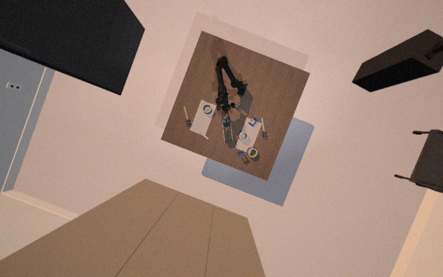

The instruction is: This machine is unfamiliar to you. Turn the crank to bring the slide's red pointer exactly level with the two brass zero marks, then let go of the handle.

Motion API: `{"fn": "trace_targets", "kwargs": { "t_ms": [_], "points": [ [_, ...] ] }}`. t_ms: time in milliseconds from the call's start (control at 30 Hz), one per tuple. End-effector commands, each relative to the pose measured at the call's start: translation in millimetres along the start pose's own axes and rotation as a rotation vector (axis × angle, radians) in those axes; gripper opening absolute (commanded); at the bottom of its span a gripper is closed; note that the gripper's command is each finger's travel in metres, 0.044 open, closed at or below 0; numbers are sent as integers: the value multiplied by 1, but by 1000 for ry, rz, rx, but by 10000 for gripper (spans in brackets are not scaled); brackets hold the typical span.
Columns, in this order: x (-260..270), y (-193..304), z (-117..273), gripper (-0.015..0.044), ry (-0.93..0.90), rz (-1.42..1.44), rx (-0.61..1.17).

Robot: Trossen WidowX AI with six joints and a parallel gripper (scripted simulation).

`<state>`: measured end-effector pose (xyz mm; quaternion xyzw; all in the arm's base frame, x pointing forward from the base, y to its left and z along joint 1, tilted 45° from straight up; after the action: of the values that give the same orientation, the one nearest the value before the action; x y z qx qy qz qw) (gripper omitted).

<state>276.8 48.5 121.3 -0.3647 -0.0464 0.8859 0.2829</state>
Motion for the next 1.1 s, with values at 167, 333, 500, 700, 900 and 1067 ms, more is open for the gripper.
{"fn": "trace_targets", "kwargs": {
  "t_ms": [167, 333, 500, 700, 900, 1067],
  "points": [
    [-8, -2, 3, 0, 24, -8, -7],
    [-9, -2, 3, 0, 24, -8, -7],
    [-10, -2, 3, 0, 24, -8, -7],
    [-11, -2, 3, 0, 24, -8, -7],
    [-12, -2, 3, 0, 24, -8, -7],
    [-13, -2, 3, 0, 25, -8, -7]
  ]
}}
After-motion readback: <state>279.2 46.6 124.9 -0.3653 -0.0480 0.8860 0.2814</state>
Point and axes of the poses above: the point midway between the two fingers, 35 mm back from their tips, its own z axis back along the fingers, its own x axis across the jaws, y = z × x, the point moved 3 cm from there along z, back along the fingers, and after that the axes turned 1 degree about -z, right-handed, at the moved point
